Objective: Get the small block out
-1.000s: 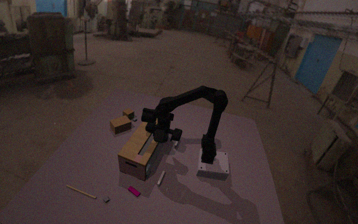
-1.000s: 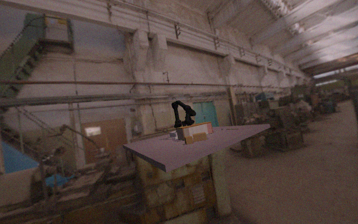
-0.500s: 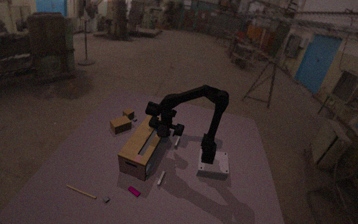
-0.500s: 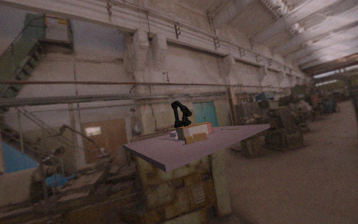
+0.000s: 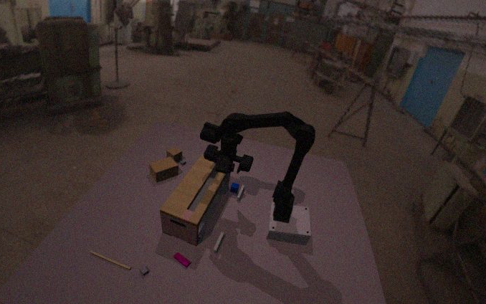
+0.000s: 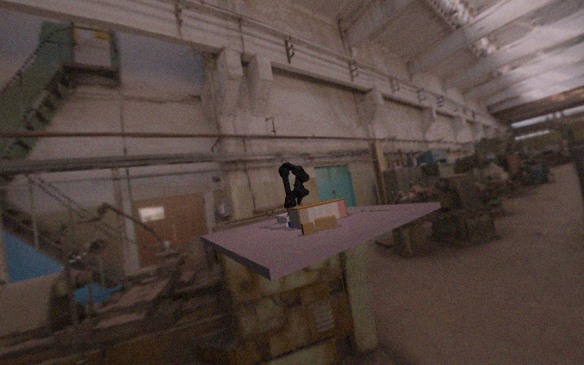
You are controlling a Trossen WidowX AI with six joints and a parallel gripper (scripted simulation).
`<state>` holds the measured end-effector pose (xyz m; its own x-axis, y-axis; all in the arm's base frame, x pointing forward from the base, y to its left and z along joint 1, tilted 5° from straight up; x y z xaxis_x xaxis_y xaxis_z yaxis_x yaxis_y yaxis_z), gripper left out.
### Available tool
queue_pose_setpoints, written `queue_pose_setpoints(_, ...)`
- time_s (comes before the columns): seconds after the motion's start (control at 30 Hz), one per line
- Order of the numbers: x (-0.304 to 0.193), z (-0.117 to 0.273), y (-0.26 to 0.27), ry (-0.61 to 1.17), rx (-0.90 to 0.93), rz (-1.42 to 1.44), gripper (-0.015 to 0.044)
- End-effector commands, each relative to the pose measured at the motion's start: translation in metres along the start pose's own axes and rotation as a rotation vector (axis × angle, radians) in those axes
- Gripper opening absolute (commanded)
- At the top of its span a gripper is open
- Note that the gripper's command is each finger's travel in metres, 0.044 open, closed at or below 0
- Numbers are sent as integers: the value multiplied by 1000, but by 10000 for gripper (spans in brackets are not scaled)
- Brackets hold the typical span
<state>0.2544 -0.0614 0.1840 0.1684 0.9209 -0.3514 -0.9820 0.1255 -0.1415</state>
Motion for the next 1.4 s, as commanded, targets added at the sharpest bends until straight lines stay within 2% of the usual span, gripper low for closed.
queue_pose_setpoints(0.0, -3, 10, 1, 1, 0, -4, 400)
queue_pose_setpoints(0.07, -3, 9, 0, -1, -13, -5, 400)
queue_pose_setpoints(0.13, -4, 8, 0, -12, -17, -82, 348)
queue_pose_setpoints(0.23, -10, 8, 0, -59, -25, -409, 285)
queue_pose_setpoints(0.5, -32, 6, 6, -161, 3, -1251, 285)
queue_pose_setpoints(0.73, -43, 2, 14, -251, 115, -2000, 285)
queue_pose_setpoints(0.93, -52, -1, 21, -312, 282, -2663, 285)
queue_pose_setpoints(1.13, -61, -2, 28, -336, 539, -3306, 285)
queue_pose_setpoints(1.37, -69, -3, 34, -302, 882, -3820, 285)
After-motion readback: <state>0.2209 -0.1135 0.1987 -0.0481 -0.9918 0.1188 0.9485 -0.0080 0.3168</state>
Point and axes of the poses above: the point midway between the two fingers, 35 mm back from their tips, its own z axis back along the fingers, its own y axis across the jaws, x = y × z, the point moved 4 cm from there along z, back along the fingers, and after that the axes turned 6 degrees about -z, right-handed, at the moved point
